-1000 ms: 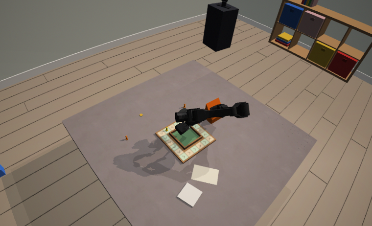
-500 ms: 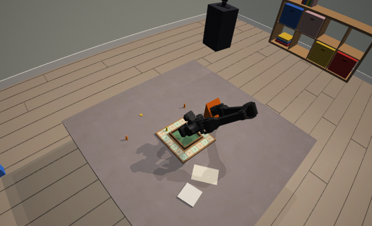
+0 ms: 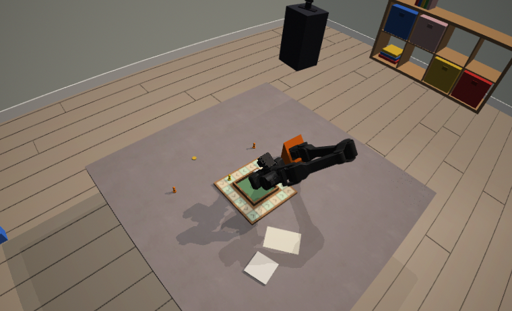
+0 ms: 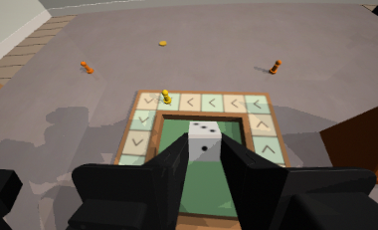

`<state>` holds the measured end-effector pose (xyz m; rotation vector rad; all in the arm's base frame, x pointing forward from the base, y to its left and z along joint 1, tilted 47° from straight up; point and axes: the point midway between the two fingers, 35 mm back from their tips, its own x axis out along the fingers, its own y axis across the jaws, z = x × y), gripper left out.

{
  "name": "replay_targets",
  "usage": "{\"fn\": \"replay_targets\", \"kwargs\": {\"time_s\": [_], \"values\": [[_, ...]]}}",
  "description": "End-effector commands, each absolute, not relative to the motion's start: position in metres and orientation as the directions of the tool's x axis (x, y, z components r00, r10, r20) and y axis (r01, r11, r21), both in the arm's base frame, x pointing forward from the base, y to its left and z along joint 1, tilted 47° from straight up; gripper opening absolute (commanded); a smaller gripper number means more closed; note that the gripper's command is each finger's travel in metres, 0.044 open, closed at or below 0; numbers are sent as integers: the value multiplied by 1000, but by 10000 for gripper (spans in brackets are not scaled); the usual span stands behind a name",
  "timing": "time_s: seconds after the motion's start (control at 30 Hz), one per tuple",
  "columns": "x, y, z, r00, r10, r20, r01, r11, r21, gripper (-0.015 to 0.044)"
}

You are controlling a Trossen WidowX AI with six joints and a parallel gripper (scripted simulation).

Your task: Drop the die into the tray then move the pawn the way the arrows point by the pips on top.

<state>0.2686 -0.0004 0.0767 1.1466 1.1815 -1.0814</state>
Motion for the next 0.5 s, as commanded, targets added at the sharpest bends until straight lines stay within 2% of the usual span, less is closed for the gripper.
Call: {"fn": "replay_targets", "kwargs": {"time_s": [0.0, 0.47], "values": [[269, -1, 80, 83, -28, -996, 991, 106, 80, 0], [268, 0, 79, 80, -22, -997, 991, 111, 77, 0]]}}
